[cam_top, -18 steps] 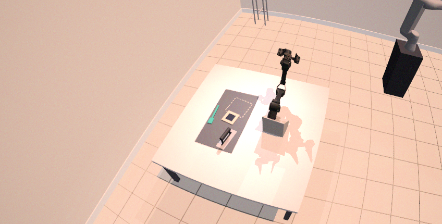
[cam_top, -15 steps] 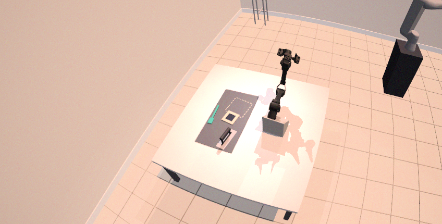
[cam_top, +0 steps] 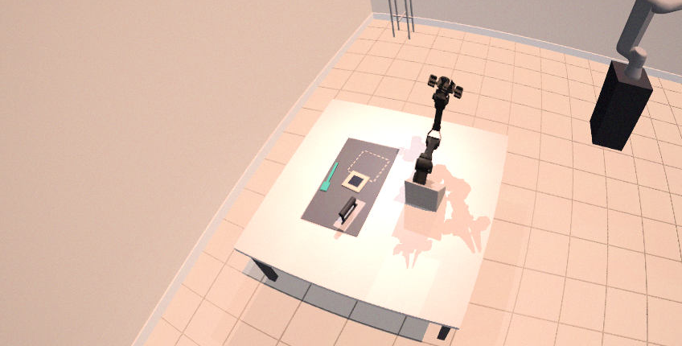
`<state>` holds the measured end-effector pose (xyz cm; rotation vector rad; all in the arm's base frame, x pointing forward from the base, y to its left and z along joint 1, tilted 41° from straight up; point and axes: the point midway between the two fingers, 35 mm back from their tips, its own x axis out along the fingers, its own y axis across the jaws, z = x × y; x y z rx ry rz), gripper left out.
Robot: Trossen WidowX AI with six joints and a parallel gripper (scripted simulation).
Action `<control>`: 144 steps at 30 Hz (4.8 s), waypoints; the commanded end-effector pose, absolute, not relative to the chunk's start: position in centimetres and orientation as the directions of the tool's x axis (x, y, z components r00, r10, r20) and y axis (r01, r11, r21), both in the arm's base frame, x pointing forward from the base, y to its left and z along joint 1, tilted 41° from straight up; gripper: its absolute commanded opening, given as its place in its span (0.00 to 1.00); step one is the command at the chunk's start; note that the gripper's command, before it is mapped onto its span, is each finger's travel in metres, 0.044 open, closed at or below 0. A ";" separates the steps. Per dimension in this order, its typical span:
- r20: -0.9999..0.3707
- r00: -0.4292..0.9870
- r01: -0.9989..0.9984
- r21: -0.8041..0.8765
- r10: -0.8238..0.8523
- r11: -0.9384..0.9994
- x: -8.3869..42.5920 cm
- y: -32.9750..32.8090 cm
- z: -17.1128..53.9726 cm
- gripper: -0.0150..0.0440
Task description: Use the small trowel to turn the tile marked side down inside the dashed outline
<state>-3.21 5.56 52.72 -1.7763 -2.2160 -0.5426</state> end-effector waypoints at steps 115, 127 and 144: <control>-0.327 0.319 0.481 0.865 0.889 0.145 11.0 29.7 40.1 0.71; -0.513 0.405 0.306 0.856 0.756 0.417 16.1 32.6 34.2 0.71; -0.727 0.465 0.092 0.608 0.506 0.788 23.0 34.0 25.2 0.71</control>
